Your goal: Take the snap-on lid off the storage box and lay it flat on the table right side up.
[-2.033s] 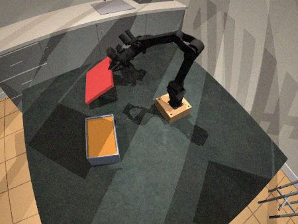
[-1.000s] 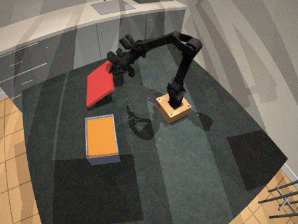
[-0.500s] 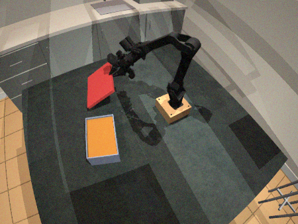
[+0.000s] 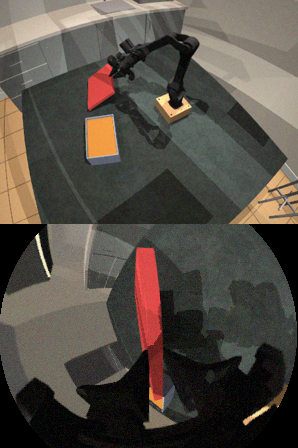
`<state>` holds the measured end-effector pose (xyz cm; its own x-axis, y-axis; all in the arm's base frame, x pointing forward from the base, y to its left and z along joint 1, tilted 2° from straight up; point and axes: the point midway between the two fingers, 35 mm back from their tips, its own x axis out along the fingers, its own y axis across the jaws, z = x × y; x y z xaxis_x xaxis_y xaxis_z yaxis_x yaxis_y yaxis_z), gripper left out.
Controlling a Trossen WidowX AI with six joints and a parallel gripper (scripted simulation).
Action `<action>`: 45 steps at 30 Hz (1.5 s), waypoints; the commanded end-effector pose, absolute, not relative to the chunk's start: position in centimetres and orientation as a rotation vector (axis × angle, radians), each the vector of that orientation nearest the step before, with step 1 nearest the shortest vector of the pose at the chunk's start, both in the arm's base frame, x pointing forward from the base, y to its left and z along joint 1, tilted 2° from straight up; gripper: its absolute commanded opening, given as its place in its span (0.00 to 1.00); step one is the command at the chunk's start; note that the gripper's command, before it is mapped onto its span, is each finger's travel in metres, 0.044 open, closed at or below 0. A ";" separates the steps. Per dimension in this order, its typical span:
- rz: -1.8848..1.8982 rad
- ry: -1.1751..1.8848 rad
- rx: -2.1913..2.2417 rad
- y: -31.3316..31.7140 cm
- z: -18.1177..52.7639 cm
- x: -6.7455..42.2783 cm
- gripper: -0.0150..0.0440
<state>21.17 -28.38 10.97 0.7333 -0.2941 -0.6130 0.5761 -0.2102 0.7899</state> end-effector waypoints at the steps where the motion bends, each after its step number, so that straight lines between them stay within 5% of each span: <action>1: -0.799 0.229 1.593 -28.4 10.9 21.3 0.25; 45: -0.799 0.229 1.593 -28.5 7.3 21.4 0.25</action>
